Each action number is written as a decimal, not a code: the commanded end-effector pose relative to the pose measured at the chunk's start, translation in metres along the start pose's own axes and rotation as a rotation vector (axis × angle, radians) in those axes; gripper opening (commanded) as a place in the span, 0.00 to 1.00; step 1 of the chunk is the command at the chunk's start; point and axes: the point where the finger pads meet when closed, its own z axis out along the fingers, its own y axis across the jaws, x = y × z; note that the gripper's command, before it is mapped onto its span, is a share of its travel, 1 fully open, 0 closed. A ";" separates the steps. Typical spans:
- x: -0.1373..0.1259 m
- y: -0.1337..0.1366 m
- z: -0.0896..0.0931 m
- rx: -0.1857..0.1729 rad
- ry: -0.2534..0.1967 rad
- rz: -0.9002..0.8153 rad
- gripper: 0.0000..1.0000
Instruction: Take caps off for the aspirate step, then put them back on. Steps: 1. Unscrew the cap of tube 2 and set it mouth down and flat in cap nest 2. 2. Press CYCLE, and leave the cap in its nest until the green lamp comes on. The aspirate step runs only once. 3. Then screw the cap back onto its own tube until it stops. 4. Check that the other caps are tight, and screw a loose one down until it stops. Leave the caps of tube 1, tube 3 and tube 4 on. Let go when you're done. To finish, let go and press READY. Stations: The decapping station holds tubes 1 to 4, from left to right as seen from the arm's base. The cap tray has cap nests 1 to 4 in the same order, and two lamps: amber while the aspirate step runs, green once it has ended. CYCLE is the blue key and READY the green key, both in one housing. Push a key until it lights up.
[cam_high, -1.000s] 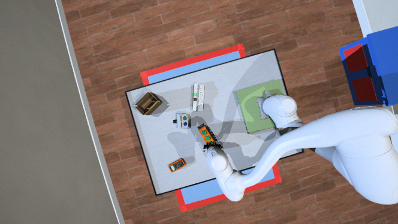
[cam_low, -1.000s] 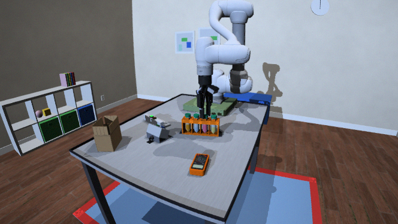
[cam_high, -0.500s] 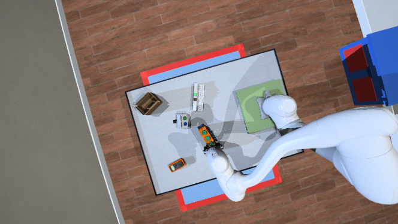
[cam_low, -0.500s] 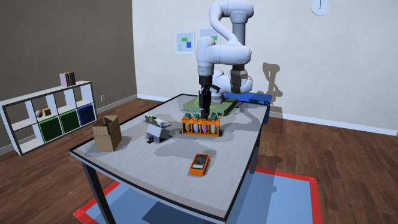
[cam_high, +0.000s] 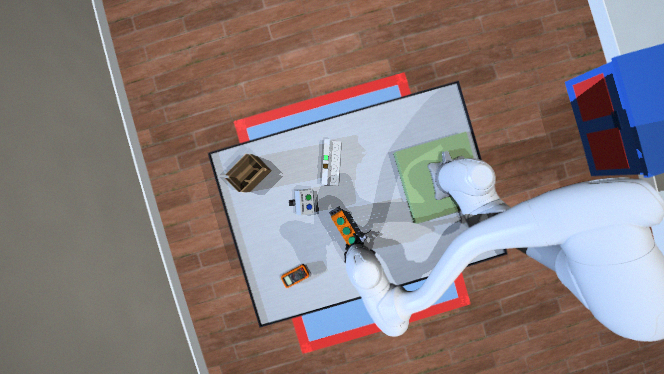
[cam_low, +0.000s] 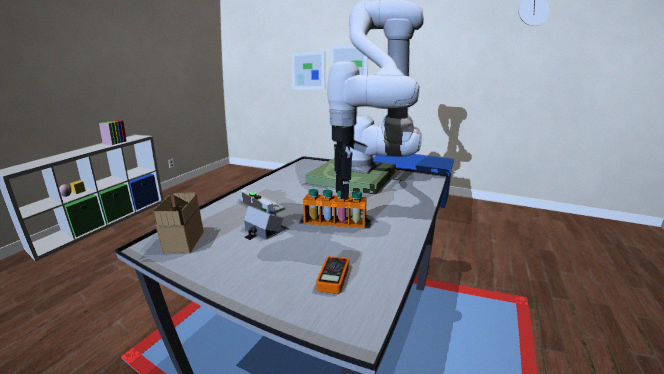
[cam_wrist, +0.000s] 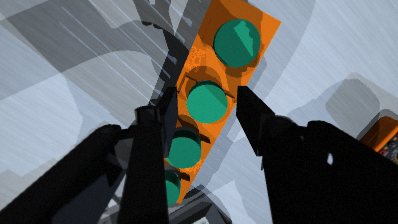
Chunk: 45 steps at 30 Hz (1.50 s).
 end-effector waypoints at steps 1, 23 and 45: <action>0.001 -0.001 0.003 -0.006 0.016 -0.035 0.41; 0.001 0.000 0.002 -0.003 0.012 0.216 0.30; 0.000 0.000 0.002 0.000 0.014 0.920 0.41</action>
